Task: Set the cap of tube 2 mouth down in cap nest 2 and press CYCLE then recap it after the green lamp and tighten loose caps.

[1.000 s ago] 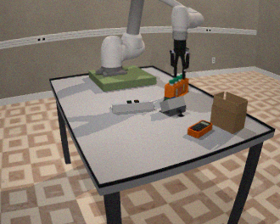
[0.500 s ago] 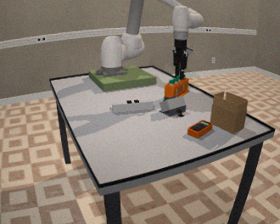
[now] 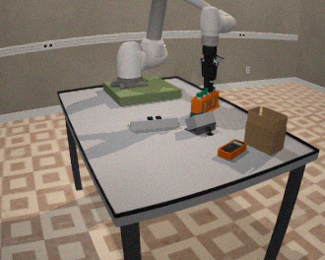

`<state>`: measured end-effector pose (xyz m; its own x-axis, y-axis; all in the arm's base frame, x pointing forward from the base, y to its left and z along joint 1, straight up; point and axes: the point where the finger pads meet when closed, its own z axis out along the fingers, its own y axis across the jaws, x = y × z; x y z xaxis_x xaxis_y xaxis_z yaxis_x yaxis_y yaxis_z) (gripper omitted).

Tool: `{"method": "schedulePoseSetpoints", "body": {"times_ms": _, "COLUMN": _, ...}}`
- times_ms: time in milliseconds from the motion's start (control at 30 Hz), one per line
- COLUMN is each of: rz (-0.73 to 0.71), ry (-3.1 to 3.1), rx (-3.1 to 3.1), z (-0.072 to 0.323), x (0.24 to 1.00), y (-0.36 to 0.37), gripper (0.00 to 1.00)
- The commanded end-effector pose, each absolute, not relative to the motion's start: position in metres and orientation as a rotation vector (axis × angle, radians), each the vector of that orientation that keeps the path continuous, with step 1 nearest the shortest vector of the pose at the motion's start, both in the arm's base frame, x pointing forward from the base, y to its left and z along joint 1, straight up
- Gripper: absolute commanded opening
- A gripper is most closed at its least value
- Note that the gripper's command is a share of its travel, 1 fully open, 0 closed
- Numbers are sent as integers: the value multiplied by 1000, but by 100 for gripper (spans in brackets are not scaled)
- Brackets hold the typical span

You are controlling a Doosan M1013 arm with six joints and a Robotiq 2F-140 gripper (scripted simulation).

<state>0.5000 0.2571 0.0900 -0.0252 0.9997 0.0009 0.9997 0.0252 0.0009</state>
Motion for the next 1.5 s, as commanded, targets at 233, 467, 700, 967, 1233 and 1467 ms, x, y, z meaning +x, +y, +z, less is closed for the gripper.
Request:
{"method": "schedulePoseSetpoints", "body": {"times_ms": 233, "rz": -3, "ry": -2718, "rx": -1577, "z": 91, "x": 500, "y": 257, "gripper": 30}}
{"method": "schedulePoseSetpoints", "body": {"times_ms": 467, "rz": -3, "ry": -2893, "rx": -1226, "z": 91, "x": 500, "y": 257, "gripper": 30}}
{"method": "schedulePoseSetpoints", "body": {"times_ms": 700, "rz": -3, "ry": -3043, "rx": -784, "z": 91, "x": 500, "y": 257, "gripper": 30}}
{"method": "schedulePoseSetpoints", "body": {"times_ms": 967, "rz": -3, "ry": -3043, "rx": -785, "z": 91, "x": 500, "y": 257, "gripper": 41}}
{"method": "schedulePoseSetpoints", "body": {"times_ms": 1233, "rz": -3, "ry": -3044, "rx": -785, "z": 91, "x": 500, "y": 257, "gripper": 41}}
{"method": "schedulePoseSetpoints", "body": {"times_ms": 1467, "rz": -4, "ry": -2865, "rx": -1290, "z": 91, "x": 500, "y": 257, "gripper": 41}}
